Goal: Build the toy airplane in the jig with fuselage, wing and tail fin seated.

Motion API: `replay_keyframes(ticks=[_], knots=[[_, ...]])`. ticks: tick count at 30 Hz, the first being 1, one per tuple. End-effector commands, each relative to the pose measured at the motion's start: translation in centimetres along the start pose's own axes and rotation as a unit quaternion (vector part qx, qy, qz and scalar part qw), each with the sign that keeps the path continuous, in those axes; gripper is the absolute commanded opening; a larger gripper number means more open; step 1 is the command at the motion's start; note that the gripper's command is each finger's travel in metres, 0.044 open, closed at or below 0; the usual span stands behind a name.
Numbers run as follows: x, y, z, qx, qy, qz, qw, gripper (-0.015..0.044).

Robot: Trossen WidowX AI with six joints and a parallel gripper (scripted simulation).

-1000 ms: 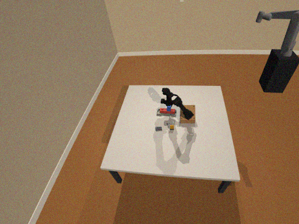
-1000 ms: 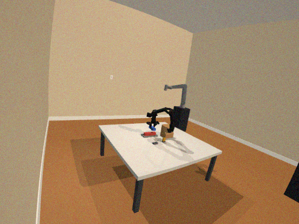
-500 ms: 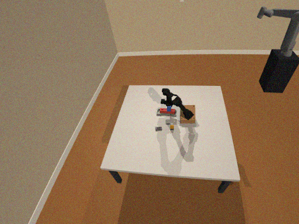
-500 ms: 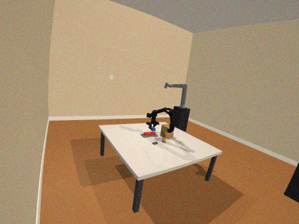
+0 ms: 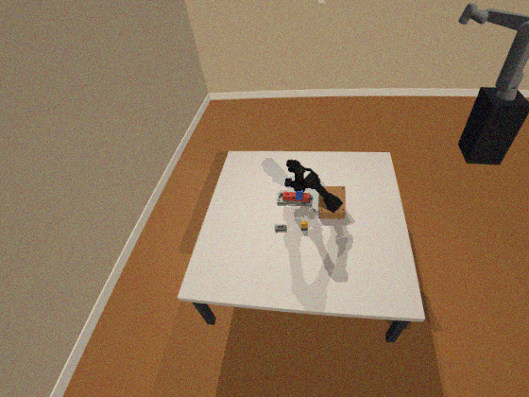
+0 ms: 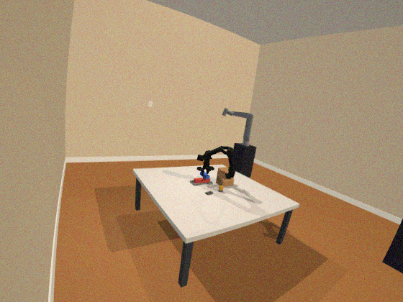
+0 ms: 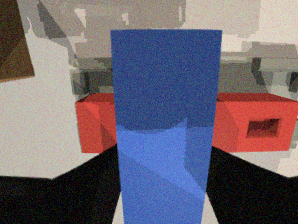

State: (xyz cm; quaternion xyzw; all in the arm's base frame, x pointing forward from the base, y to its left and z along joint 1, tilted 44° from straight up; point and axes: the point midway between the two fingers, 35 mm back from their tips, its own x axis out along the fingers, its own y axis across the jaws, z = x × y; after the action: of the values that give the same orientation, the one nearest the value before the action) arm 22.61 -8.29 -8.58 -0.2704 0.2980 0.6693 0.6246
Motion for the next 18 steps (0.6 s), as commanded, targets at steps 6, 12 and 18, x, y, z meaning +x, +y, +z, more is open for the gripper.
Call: replay_keyframes(ticks=[6, 12, 18], knots=[[1.04, 0.05, 0.10, 0.002, -0.003, -0.001, 1.000, 0.0197], [0.83, 0.08, 0.08, 0.001, -0.002, 0.001, 1.000, 0.0183], [0.83, 0.08, 0.08, 0.001, -0.002, 0.001, 1.000, 0.0078]])
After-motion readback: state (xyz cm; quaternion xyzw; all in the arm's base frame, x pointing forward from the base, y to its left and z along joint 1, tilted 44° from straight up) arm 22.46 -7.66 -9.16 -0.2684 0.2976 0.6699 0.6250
